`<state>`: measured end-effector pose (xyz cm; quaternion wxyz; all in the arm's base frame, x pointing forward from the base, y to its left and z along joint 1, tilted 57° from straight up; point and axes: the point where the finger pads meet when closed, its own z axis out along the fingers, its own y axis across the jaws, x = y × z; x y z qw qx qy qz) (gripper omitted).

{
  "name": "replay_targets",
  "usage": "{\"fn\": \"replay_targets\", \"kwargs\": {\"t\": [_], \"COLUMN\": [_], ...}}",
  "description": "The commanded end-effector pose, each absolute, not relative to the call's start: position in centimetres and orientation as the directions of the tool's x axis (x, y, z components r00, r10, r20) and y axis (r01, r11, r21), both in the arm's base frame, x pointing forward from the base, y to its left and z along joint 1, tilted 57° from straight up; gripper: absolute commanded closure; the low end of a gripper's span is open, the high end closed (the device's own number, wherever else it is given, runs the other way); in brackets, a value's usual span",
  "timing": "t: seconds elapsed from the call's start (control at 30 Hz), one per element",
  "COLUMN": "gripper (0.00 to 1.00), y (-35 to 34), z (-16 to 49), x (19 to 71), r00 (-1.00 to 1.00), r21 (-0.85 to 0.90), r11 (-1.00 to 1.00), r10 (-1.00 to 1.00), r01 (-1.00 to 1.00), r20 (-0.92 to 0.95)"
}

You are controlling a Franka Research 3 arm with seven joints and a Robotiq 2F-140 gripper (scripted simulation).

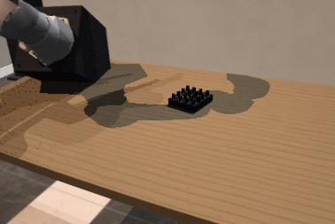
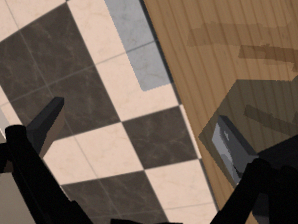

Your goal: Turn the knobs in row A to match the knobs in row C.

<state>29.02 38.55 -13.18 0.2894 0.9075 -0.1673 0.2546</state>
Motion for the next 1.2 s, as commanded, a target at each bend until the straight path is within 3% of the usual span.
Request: {"fn": "replay_targets", "kwargs": {"t": [0.0,0.4,0.67,1.03,1.17], "gripper": [0.0,0.0,0.0,0.0,0.0], "y": [36.3,28.3,19.0,6.8,6.4], "z": [-12.1,-8.9,-5.7,-2.2,-2.1], "x": [32.5,40.1,45.4,48.2,48.2], "r00": [0.814,0.819,0.839,0.88,0.882], "r21": [0.458,0.522,0.595,0.686,0.689], "r11": [-0.768,-0.732,-0.684,-0.618,-0.616], "r10": [-0.138,-0.085,-0.045,-0.021,-0.021], "r01": [-0.448,-0.438,-0.422,-0.384,-0.383], "r20": [0.564,0.568,0.543,0.474,0.471]}}
